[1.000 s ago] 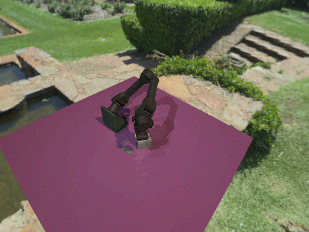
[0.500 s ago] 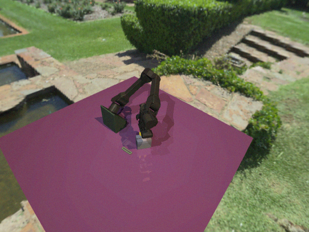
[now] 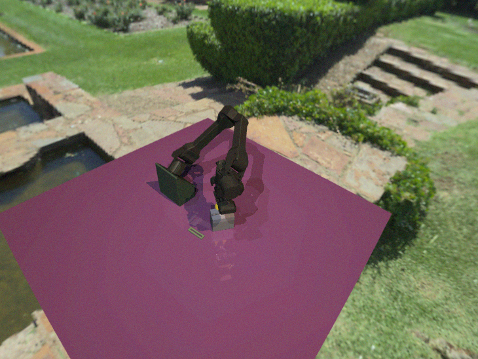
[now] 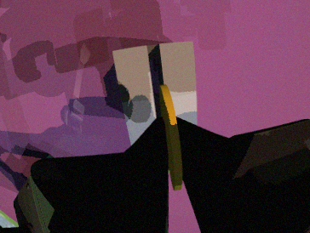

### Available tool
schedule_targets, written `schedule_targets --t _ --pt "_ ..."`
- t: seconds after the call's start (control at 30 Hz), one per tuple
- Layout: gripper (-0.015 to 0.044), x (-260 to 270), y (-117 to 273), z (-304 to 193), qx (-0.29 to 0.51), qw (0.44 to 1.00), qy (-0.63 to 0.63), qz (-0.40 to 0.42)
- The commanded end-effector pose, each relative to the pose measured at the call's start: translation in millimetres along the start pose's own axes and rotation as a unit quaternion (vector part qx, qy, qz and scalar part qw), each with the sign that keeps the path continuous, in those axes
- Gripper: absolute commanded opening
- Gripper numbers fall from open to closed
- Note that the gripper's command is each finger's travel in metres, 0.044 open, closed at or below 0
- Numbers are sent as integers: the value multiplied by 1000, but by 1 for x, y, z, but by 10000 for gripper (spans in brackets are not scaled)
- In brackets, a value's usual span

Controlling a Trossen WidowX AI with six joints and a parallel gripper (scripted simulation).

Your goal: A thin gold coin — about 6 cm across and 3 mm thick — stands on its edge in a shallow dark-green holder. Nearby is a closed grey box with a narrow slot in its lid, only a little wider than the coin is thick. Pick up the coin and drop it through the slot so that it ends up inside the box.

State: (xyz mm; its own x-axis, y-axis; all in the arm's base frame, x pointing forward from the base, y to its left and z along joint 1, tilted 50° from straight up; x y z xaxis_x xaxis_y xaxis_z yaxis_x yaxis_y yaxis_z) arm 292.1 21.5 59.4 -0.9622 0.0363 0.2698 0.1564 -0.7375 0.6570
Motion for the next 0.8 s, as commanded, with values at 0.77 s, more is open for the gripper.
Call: schedule_targets --t 0.77 --pt "0 0 -7 3 0 1000 -5 1"
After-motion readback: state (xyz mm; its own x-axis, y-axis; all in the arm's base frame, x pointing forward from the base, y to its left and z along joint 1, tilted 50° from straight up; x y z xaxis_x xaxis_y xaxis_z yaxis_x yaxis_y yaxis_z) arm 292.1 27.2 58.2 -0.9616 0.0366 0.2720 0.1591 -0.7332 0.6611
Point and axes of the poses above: the point midway between the two fingers, 35 mm back from their tips, its own y axis back along the fingers, its own x axis across the jaws, z = x × y, the point moved 6 cm from there along y, back along the fingers, and after that the axes turned 12 degrees about y, right-handed, at the moved point
